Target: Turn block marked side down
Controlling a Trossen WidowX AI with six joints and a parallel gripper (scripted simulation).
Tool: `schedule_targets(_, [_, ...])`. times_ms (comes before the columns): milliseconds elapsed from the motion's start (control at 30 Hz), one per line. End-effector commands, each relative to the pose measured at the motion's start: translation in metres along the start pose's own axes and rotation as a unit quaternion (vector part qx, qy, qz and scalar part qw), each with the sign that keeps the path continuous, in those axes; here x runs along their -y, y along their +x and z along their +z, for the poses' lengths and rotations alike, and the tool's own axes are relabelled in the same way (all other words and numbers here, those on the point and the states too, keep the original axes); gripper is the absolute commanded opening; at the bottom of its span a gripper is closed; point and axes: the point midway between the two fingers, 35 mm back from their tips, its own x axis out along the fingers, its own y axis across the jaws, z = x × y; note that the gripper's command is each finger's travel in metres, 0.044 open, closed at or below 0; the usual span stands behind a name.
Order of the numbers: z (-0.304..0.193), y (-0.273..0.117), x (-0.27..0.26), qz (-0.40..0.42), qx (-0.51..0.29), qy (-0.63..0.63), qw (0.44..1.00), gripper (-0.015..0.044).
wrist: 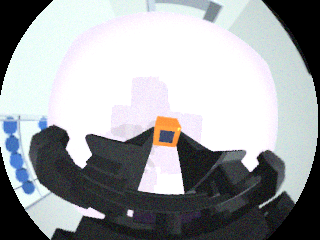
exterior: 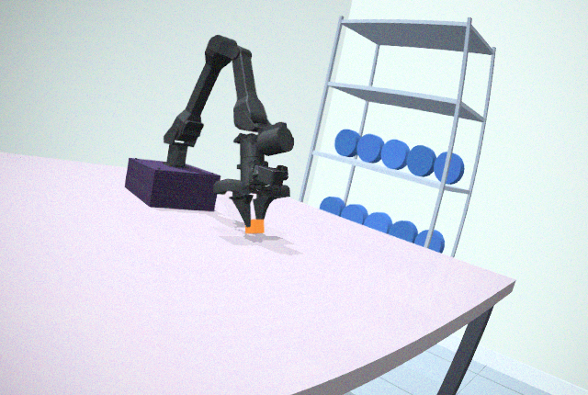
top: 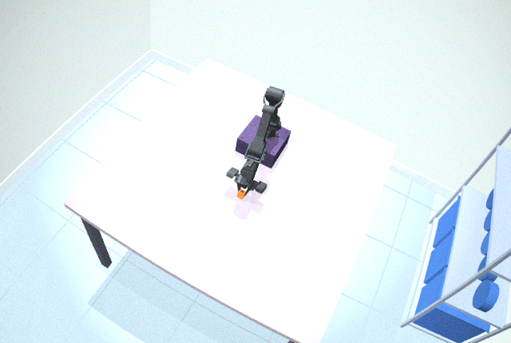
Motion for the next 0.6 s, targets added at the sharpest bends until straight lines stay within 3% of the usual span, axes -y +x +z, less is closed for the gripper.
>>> schedule_targets(0, [-0.001, -0.002, 0.000, -0.002, 0.030, -0.001, 1.000, 0.0000])
schedule_targets(567, [-0.002, 0.013, -0.001, -0.001, 0.125, -0.002, 0.992, 0.0000])
